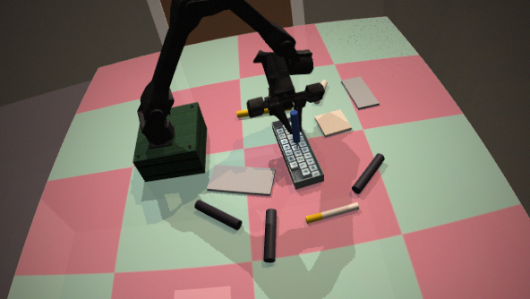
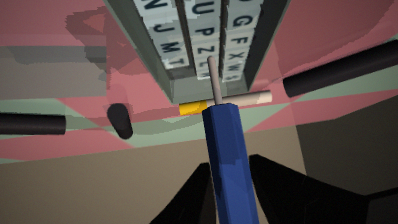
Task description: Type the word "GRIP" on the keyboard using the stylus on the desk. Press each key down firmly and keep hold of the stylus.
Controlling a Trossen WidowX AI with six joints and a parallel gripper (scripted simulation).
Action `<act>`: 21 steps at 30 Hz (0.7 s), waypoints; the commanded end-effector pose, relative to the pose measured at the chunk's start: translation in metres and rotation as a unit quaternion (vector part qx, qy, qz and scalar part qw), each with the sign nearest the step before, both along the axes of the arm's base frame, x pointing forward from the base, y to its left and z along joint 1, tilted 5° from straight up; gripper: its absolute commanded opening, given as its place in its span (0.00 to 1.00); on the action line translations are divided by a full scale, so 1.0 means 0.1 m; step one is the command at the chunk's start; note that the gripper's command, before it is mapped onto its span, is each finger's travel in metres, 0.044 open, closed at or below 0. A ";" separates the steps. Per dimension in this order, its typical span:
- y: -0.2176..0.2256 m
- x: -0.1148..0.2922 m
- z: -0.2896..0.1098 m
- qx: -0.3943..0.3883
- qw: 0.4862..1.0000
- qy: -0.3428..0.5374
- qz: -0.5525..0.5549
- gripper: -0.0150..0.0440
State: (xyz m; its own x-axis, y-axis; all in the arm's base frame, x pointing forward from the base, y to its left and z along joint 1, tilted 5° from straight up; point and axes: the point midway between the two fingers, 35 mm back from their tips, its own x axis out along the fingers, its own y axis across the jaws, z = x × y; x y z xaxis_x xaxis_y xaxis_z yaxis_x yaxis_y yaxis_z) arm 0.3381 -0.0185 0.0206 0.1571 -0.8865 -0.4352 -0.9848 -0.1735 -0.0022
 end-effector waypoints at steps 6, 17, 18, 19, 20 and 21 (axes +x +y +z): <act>-0.02 0.00 0.01 -0.004 1.000 0.000 0.002 0.39; -0.02 0.00 -0.06 -0.004 1.000 0.000 0.002 0.39; -0.02 0.00 -0.07 -0.004 1.000 0.000 0.002 0.39; -0.02 0.00 -0.07 -0.004 1.000 0.000 0.002 0.39; -0.02 0.00 -0.08 -0.004 1.000 0.000 0.002 0.39; -0.02 0.00 -0.09 -0.004 1.000 0.000 0.002 0.39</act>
